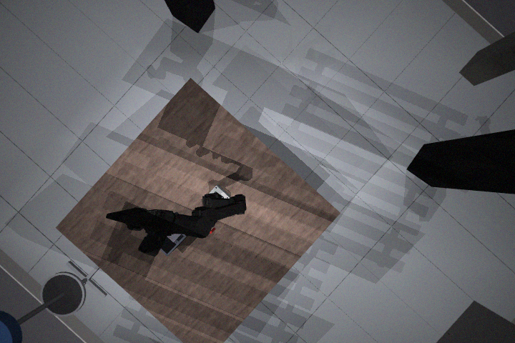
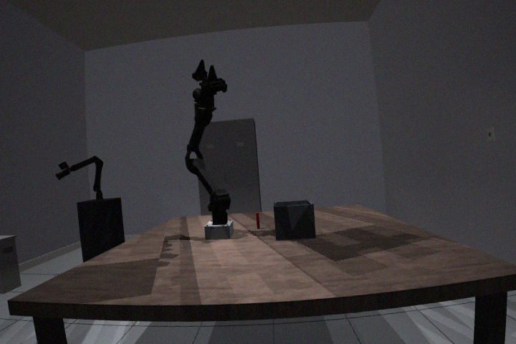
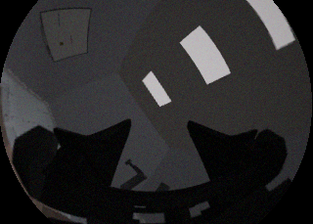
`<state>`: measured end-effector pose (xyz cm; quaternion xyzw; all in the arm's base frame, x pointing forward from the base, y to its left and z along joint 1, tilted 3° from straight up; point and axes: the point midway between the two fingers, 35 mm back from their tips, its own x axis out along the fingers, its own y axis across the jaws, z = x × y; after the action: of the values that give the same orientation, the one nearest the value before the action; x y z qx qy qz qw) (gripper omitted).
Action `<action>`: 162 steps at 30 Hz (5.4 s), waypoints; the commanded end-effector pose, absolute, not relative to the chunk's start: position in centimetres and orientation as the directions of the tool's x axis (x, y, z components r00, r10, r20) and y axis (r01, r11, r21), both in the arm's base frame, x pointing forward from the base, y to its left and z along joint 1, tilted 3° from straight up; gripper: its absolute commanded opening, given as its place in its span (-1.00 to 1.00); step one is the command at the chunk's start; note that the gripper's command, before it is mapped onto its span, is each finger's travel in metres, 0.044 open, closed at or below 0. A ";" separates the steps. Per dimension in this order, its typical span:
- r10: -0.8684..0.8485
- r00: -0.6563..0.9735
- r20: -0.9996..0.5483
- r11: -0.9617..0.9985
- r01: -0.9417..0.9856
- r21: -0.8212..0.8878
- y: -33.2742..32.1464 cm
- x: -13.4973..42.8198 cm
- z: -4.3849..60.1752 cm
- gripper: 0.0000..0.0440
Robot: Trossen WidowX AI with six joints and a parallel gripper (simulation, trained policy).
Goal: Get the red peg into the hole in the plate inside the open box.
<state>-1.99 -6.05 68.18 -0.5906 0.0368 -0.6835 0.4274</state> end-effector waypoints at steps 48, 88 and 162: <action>-0.522 0.838 -0.160 0.753 0.365 -0.547 -11.3 22.6 46.7 1.00; 0.071 0.510 -0.857 0.878 0.376 0.296 2.7 25.8 26.5 1.00; 0.048 -0.122 -0.991 0.220 0.969 -0.109 9.0 18.3 1.2 0.06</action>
<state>18.31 8.99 1.89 0.4281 0.5952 -0.4517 0.5084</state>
